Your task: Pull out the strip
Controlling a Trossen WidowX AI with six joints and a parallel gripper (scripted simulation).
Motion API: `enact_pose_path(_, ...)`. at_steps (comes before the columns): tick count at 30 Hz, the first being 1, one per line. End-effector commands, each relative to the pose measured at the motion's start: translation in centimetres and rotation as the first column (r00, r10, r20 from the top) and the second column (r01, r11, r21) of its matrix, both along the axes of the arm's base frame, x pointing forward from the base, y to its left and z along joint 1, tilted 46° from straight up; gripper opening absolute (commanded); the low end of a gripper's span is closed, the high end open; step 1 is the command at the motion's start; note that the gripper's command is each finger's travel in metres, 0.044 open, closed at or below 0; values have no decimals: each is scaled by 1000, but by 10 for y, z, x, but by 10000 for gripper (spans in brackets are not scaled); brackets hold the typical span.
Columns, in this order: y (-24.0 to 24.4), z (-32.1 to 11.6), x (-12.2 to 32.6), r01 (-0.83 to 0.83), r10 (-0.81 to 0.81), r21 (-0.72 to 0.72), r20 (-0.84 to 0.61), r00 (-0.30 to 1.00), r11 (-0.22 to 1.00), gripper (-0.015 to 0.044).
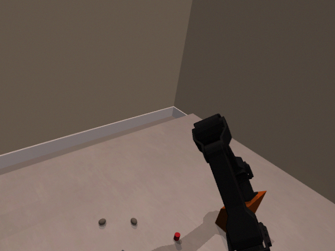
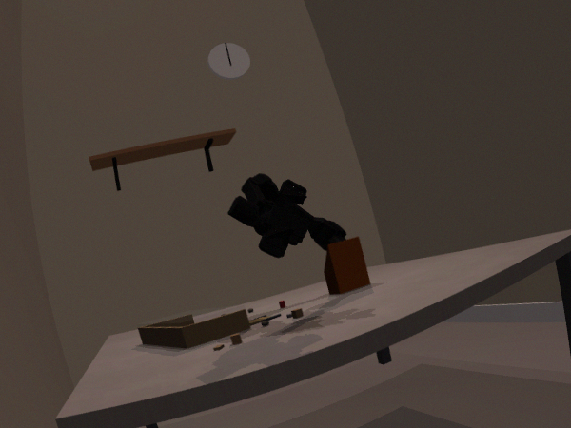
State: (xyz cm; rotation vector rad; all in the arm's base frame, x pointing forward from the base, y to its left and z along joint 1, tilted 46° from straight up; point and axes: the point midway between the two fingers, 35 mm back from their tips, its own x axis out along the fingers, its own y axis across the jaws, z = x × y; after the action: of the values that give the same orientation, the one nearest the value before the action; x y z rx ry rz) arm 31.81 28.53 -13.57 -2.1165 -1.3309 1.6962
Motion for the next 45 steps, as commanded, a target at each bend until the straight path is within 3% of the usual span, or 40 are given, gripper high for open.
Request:
enact_pose_path(1, -1, 1, 1, 15, -15, -6, -5, 1000, 1000, 400)
enact_pose_path(4, -13, 10, 10, 231, -237, -86, -57, 970, 969, 400)
enact_pose_path(8, -39, 30, 25, 591, -612, -181, -93, 785, 786, 400)
enact_pose_path(12, -69, 55, 36, 864, -886, -198, -106, 451, 463, 400)
enact_pose_path(16, -102, 83, 41, 988, -987, -146, -157, 35, 58, 400)
enact_pose_path(19, -127, 104, 42, 969, -939, -89, -240, -245, -230, 400)
enact_pose_path(28, -177, 147, 33, 714, -613, -8, -508, -606, -700, 400)
enact_pose_path(33, -207, 172, 22, 485, -340, -16, -693, -636, -874, 400)
enact_pose_path(38, -234, 195, 7, 263, -78, -75, -846, -528, -962, 400)
enact_pose_path(45, -235, 196, 6, 254, -67, -79, -851, -520, -964, 400)
